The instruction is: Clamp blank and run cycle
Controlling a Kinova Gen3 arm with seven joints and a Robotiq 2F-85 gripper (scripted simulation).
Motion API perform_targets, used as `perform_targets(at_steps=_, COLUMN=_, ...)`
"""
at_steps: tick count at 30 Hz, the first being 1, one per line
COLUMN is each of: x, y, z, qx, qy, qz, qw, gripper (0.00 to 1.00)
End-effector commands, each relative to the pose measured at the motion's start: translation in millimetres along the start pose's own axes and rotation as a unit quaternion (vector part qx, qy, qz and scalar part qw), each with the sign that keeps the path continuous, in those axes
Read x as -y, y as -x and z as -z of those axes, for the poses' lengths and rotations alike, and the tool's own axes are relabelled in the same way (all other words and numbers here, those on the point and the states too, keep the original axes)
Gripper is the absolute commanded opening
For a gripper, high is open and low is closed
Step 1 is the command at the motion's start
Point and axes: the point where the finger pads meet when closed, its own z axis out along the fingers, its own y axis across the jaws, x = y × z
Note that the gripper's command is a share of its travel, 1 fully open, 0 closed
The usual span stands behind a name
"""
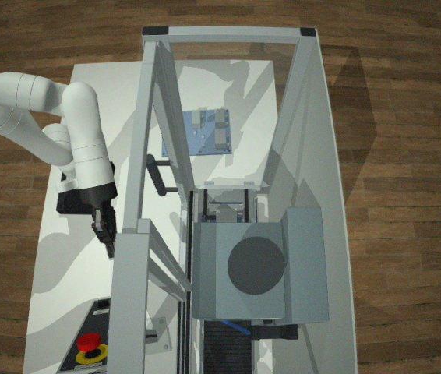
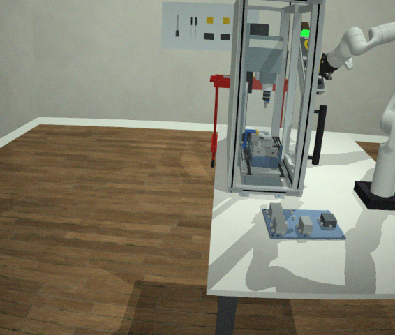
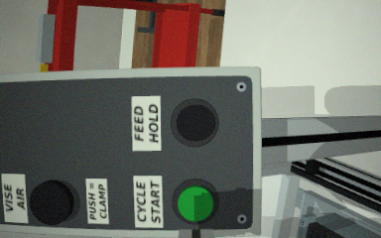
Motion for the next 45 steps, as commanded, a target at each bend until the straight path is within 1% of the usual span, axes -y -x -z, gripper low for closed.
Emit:
perform_targets(at_steps=1, x=0, y=0, z=0.2, qx=0.000, qy=0.000, qz=0.000, qw=1.000, gripper=0.10)
perform_targets(at_steps=3, x=0, y=0, z=0.2, qx=0.000, qy=0.000, qz=0.000, qw=1.000, gripper=0.10)
perform_targets(at_steps=5, x=21, y=4, z=11.5, qx=-0.005, qy=-0.046, qz=0.000, qw=0.999, gripper=0.10)
perform_targets(at_steps=8, x=52, y=10, z=28.6, qx=-0.013, qy=-0.114, qz=0.000, qw=0.993, gripper=0.10)
perform_targets(at_steps=20, x=52, y=10, z=28.6, qx=-0.013, qy=-0.114, qz=0.000, qw=0.993, gripper=0.10)
perform_targets(at_steps=25, x=104, y=20, z=57.1, qx=-0.025, qy=-0.213, qz=0.000, qw=0.977, gripper=0.10)
perform_targets(at_steps=37, x=104, y=20, z=57.1, qx=-0.025, qy=-0.213, qz=0.000, qw=0.977, gripper=0.10)
perform_targets(at_steps=42, x=156, y=30, z=85.6, qx=-0.025, qy=-0.213, qz=0.000, qw=0.977, gripper=0.10)
perform_targets(at_steps=45, x=156, y=30, z=85.6, qx=-0.025, qy=-0.213, qz=0.000, qw=0.977, gripper=0.10)
